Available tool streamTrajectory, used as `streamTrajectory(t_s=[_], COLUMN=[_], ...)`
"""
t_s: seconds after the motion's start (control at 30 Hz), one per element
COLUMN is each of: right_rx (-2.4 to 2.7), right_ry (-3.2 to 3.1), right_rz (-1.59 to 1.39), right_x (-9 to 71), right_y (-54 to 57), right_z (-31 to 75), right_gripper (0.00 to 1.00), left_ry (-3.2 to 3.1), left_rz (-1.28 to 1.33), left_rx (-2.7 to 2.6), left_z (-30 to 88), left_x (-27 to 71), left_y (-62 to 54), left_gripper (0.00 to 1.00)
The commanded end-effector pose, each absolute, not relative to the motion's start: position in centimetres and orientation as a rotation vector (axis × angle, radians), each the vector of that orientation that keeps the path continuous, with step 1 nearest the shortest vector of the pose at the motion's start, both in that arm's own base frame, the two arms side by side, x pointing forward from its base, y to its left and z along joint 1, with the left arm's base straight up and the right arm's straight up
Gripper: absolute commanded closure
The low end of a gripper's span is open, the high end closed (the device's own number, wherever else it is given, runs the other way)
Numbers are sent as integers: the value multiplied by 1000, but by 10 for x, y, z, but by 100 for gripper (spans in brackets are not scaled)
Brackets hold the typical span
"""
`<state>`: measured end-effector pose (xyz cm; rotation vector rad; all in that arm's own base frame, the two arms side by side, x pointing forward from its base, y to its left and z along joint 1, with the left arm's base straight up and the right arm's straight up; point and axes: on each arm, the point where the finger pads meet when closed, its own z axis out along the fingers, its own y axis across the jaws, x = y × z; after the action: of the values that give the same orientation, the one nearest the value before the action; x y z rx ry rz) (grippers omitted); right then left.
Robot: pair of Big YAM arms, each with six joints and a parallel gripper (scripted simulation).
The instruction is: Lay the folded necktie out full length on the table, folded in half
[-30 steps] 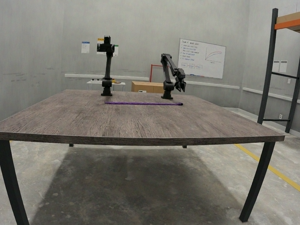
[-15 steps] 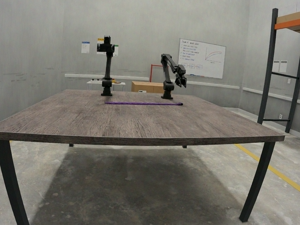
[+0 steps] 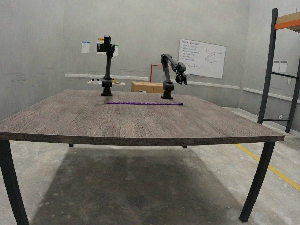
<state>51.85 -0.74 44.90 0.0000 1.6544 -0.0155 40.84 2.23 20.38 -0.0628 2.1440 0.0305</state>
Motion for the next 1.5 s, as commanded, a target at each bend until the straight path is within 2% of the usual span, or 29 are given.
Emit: streamTrajectory(t_s=[0.0,1.47], right_rx=[0,0], right_ry=[1591,1591], right_rz=[1,1], right_x=[521,521], right_y=[0,0], right_z=[481,481], right_gripper=[0,0], left_ry=[2018,1934], left_rz=[24,20], left_rx=[-64,-51], left_z=[265,308], left_x=[434,451], left_y=[20,16], left_gripper=[48,41])
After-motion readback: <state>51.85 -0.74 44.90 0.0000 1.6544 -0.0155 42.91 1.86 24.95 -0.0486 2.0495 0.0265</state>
